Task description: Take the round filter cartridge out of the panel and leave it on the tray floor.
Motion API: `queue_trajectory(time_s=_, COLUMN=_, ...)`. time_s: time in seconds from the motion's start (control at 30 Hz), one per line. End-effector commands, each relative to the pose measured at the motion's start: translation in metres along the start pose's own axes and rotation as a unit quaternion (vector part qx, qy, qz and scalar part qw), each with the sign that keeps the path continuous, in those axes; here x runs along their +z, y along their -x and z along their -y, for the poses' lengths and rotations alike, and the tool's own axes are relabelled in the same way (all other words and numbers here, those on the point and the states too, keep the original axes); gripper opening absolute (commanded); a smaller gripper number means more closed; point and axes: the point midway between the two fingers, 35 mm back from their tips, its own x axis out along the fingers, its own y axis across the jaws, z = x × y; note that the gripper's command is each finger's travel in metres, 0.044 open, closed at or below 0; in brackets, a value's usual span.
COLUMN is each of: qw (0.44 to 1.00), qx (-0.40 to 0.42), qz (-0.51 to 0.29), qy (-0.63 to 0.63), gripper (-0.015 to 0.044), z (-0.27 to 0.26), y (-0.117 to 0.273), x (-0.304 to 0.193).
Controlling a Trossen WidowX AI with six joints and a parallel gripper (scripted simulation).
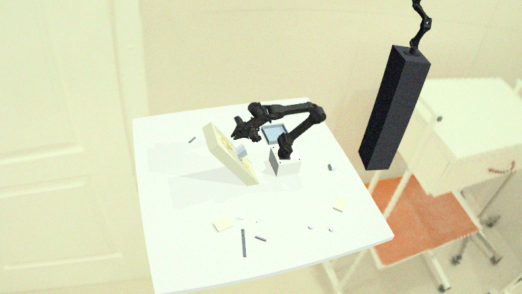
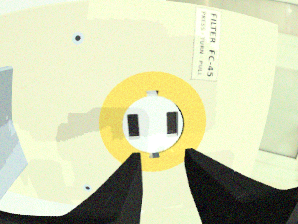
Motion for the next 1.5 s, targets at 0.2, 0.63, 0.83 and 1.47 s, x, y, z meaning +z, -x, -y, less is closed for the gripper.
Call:
queue_trajectory(time_s=0.2, qw=1.0, qx=0.0, qz=-0.002, qy=0.0, gripper=0.0114, z=0.0, y=-0.018, x=-0.001)
queue_trajectory(time_s=0.63, qw=1.0, qx=-0.001, qz=-0.002, qy=0.0, gripper=0.0114, z=-0.001, y=-0.038, x=0.0)
queue_trajectory(time_s=0.83, qw=1.0, qx=-0.001, qz=-0.002, qy=0.0, gripper=0.0114, z=-0.002, y=-0.039, x=0.0)
queue_trajectory(time_s=1.47, qw=1.0, qx=-0.001, qz=-0.002, qy=0.0, gripper=0.0114, z=-0.001, y=-0.042, x=-0.001)
